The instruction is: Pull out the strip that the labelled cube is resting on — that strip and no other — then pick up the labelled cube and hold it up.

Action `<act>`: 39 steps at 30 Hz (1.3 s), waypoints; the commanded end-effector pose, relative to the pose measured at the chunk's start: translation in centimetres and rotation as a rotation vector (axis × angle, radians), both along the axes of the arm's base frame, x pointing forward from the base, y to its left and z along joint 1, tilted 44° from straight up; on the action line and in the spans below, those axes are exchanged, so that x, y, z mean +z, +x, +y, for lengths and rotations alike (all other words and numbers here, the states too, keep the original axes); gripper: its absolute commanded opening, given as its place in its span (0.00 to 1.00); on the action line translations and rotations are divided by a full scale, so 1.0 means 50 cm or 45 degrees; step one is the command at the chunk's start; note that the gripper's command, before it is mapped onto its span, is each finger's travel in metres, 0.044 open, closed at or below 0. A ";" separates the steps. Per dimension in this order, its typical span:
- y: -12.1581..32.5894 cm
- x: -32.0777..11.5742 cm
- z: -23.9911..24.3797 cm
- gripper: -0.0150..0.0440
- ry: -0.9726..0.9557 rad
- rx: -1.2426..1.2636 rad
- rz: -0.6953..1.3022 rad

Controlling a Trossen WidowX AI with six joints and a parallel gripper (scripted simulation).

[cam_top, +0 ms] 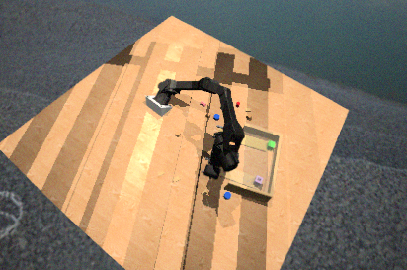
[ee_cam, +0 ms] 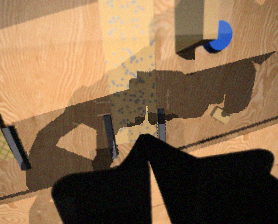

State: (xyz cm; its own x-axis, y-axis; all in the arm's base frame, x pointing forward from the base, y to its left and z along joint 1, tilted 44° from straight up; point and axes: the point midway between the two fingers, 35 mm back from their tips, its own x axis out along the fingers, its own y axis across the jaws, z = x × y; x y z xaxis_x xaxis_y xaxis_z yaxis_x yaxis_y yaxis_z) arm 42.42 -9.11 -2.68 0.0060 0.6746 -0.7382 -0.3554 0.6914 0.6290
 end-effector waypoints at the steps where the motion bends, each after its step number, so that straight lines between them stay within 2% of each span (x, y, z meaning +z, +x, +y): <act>1: -0.001 -0.007 0.011 0.25 0.008 -0.005 0.001; 22: -0.003 -0.053 0.062 0.25 0.011 -0.004 0.001; 39: -0.004 -0.055 0.064 0.25 0.011 -0.004 0.001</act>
